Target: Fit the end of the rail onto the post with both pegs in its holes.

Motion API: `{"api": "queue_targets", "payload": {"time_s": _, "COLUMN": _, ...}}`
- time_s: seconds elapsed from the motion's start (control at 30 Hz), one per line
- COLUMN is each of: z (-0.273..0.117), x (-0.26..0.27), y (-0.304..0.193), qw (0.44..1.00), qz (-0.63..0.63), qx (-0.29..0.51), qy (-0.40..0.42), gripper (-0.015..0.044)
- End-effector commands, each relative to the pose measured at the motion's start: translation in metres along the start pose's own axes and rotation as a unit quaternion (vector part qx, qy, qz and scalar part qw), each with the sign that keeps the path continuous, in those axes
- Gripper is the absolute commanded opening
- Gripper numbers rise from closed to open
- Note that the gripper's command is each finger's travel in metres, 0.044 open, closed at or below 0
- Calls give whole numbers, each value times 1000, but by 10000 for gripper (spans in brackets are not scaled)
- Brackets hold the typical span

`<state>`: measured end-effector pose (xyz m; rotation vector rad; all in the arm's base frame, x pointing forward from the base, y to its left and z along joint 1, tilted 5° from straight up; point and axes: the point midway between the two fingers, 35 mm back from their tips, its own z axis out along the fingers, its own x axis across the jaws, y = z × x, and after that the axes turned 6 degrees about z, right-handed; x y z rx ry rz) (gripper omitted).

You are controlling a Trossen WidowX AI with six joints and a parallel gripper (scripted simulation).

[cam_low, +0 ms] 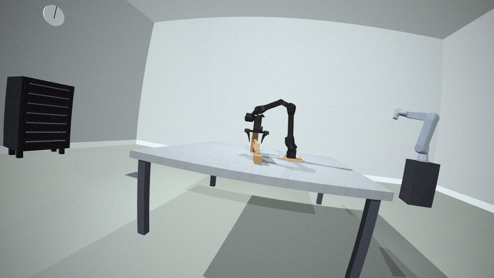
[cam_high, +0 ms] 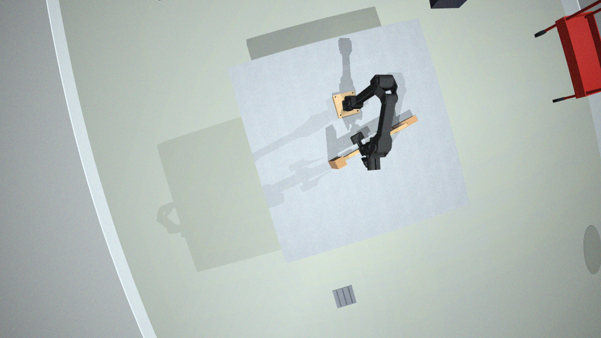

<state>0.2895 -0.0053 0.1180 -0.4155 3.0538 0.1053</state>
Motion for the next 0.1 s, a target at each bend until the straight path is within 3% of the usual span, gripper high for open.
{"api": "queue_targets", "payload": {"time_s": 0.0, "z": -2, "x": 0, "y": 1, "qw": 1000, "qz": 1, "qx": 2, "qy": -2, "gripper": 440}}
{"api": "queue_targets", "payload": {"time_s": 0.07, "z": -2, "x": 0, "y": 1, "qw": 1000, "qz": 1, "qx": 2, "qy": -2, "gripper": 440}}
